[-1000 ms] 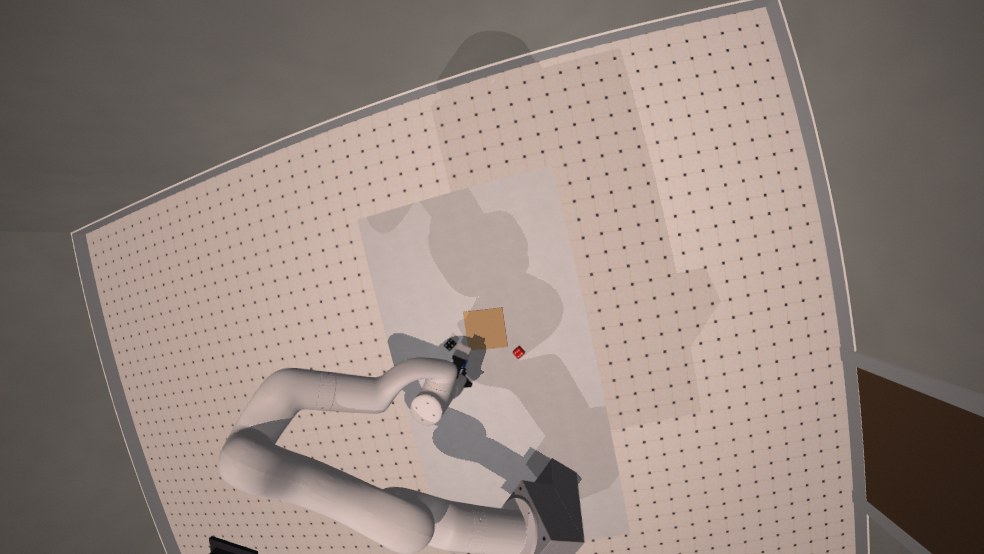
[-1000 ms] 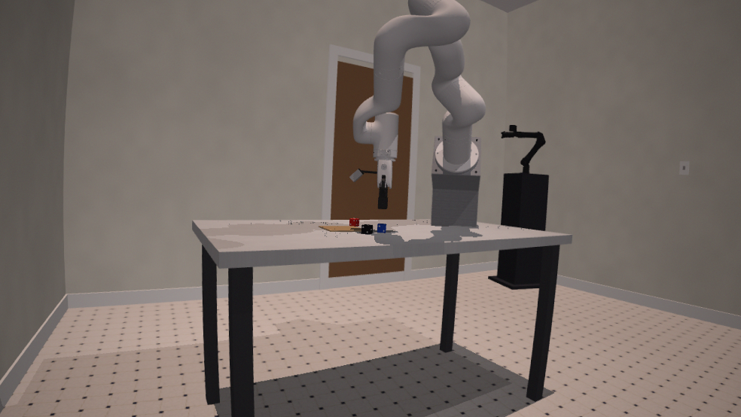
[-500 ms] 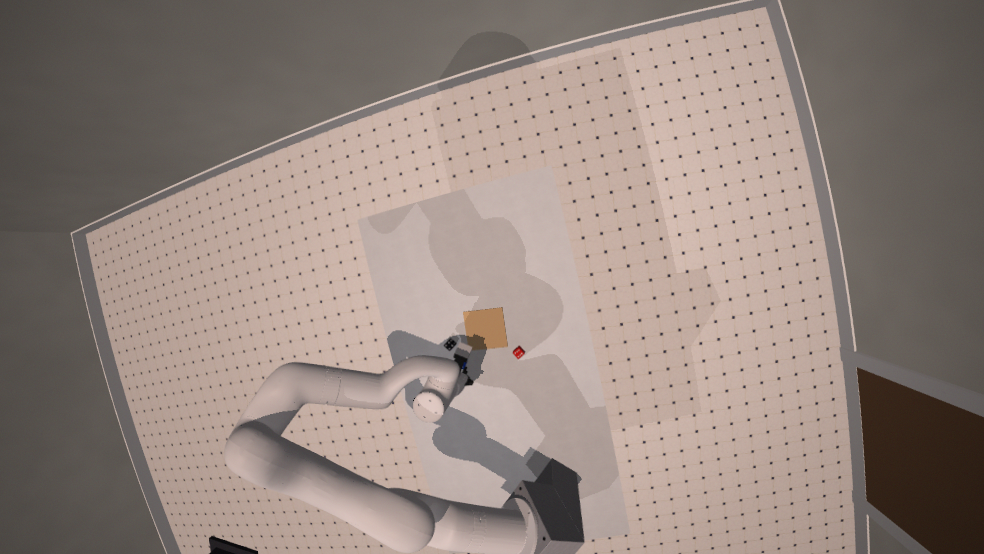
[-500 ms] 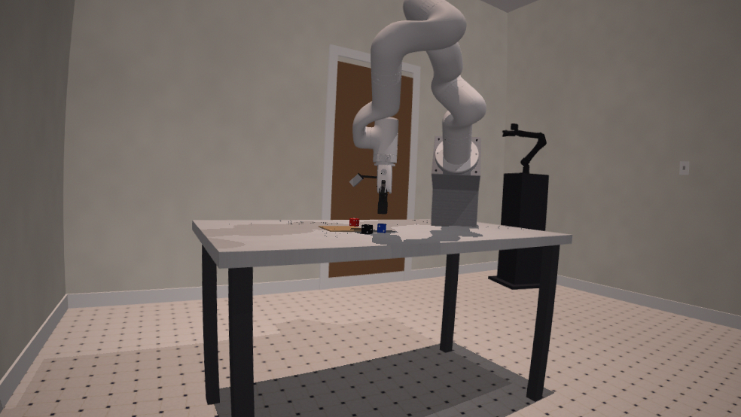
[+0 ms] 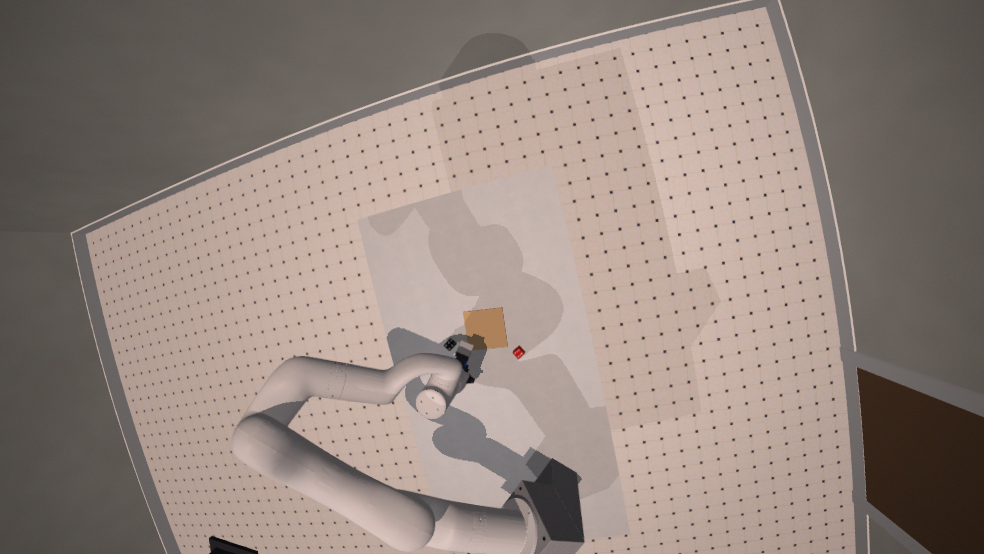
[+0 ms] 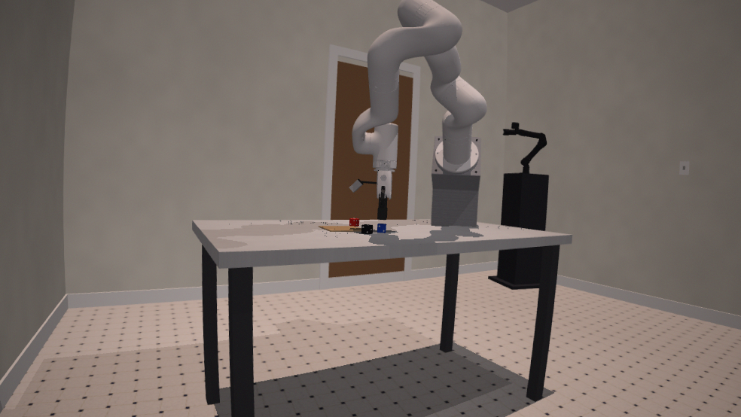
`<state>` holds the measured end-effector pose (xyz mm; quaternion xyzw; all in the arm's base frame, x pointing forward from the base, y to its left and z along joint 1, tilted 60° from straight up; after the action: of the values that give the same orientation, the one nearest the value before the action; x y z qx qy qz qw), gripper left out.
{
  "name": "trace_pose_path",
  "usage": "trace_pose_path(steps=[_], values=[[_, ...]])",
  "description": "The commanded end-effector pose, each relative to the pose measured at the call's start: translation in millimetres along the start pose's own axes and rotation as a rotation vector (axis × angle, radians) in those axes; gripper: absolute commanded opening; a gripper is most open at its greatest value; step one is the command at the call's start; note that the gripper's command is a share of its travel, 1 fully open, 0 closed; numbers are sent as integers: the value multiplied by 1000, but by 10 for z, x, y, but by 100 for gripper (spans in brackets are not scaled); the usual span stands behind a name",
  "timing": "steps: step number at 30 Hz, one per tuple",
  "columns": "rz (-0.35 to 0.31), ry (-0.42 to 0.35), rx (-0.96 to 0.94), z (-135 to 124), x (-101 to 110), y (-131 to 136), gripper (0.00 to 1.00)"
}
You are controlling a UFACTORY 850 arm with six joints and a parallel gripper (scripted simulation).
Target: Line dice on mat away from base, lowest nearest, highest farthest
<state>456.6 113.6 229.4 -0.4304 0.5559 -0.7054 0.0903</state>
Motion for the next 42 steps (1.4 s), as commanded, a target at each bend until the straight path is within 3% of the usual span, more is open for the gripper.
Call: trace_pose_path(steps=[1, 42], values=[[0, 1, 0, 2, -45, 0, 47], [0, 1, 0, 2, -96, 0, 47]])
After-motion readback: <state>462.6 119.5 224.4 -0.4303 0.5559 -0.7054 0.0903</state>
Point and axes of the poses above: the point where the finger pads meet when closed, its own x axis back along the fingers, its own y axis across the jaws, z = x × y, the point moved 2 cm from there along x, back along the fingers, and after that the axes turned 9 degrees about -x, right-handed, at the moved point
